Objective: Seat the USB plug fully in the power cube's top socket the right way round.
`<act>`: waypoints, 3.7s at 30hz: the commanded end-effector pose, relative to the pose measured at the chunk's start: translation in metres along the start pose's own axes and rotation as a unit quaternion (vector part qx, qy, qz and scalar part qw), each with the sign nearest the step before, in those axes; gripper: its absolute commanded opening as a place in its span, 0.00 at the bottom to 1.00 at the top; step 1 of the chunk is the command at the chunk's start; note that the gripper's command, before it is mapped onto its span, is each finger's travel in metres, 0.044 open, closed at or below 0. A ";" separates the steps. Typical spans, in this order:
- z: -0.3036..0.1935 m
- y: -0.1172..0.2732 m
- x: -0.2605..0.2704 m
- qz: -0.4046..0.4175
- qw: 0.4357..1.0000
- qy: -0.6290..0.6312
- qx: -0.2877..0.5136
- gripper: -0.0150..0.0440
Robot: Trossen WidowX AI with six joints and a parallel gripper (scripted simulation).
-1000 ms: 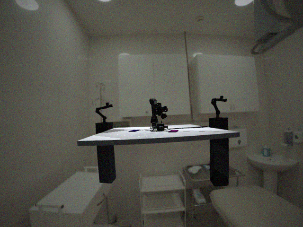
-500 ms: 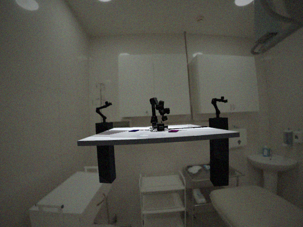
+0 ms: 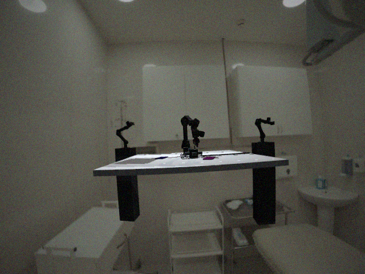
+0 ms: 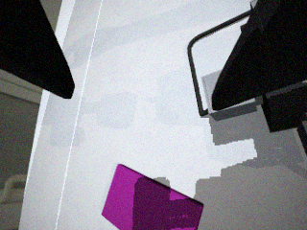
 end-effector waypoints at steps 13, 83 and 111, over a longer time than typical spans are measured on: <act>-0.027 0.061 0.050 0.282 0.952 0.067 0.095 1.00; -0.034 0.038 0.064 0.279 0.953 0.065 0.097 0.25; -0.033 0.044 0.061 0.279 0.953 0.065 0.097 0.25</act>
Point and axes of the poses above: the point midway between the two fingers, 35 mm back from their tips, its own y axis back along the fingers, its own x axis across the jaws, z = x × y, the point moved 1 cm from there along y, back along the fingers, and after that the axes turned 10 degrees about -y, right-handed, at the moved point
